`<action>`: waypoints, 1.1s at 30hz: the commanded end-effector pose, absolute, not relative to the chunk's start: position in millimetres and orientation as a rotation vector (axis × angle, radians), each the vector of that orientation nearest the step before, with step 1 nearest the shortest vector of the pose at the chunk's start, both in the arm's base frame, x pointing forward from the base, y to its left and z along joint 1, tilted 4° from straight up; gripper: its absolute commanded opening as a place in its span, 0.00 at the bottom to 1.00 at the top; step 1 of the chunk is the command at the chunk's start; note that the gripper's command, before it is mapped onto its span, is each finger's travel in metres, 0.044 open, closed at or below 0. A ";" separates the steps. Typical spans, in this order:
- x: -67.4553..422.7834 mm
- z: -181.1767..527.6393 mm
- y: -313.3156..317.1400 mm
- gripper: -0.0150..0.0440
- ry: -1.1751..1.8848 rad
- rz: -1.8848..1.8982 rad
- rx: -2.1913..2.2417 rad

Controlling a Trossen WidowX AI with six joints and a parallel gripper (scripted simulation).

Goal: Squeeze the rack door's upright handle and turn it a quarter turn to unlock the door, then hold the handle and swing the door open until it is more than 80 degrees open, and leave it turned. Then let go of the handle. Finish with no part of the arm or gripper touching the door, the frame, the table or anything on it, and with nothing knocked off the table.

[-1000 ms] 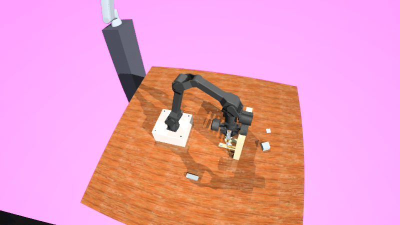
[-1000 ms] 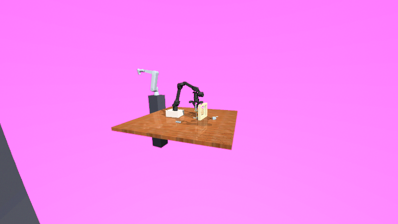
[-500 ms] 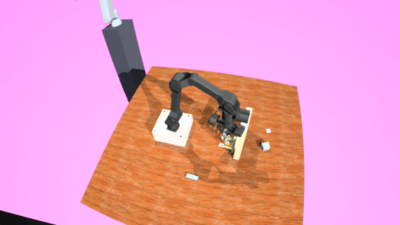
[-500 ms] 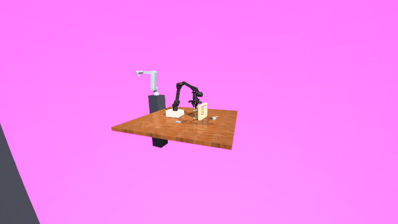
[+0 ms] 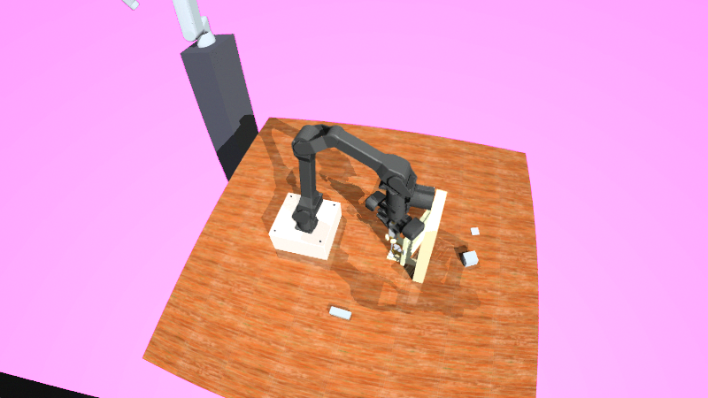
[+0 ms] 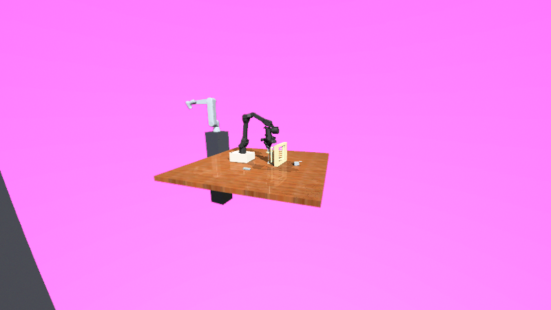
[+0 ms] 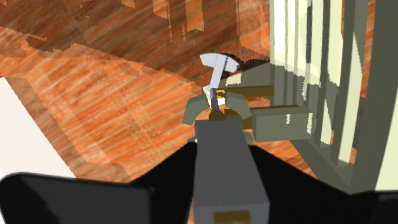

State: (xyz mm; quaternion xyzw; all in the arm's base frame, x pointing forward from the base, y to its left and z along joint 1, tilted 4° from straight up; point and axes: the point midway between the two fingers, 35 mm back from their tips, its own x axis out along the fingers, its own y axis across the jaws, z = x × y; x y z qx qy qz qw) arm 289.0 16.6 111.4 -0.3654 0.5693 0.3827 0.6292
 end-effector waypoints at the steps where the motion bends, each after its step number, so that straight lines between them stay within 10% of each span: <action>1: 283.8 111.4 21.5 0.27 1.321 0.816 -0.777; 33: 241.4 111.8 75.6 0.27 1.435 0.505 -0.427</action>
